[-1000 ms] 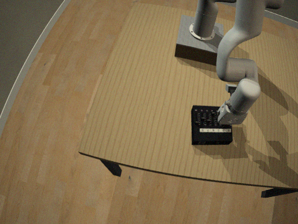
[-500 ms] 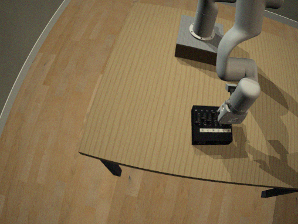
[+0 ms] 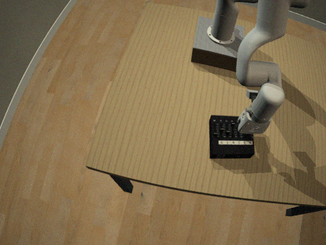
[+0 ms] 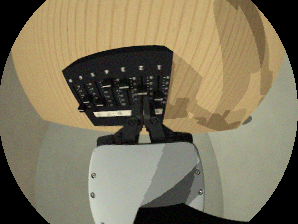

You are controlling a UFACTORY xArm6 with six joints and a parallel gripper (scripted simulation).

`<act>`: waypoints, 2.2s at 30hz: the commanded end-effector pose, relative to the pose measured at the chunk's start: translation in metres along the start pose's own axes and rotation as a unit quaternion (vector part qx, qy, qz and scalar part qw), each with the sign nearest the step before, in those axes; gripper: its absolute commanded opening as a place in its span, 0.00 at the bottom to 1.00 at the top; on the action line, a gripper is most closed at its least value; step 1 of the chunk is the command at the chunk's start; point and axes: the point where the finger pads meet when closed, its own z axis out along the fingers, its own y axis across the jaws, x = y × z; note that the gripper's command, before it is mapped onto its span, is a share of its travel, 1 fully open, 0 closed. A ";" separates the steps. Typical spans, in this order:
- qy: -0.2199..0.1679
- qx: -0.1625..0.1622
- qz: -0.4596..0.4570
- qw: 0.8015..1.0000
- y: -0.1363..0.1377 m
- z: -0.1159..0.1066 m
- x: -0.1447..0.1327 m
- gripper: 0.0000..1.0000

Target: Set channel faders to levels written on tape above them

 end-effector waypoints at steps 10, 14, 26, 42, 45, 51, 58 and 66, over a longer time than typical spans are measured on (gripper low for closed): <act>-0.001 0.000 0.000 1.000 0.000 -0.001 0.004 0.00; -0.001 0.000 0.000 1.000 0.000 -0.001 0.005 0.00; -0.001 0.000 0.000 1.000 0.000 -0.001 0.005 0.00; -0.001 0.000 0.000 1.000 0.000 -0.001 0.003 0.00; -0.001 0.000 0.000 1.000 0.000 -0.001 0.002 0.00; -0.001 0.000 0.000 1.000 0.000 -0.001 -0.001 0.00; -0.001 0.000 0.000 1.000 0.000 -0.002 -0.001 0.00; -0.001 0.000 0.000 1.000 0.000 -0.018 -0.001 0.00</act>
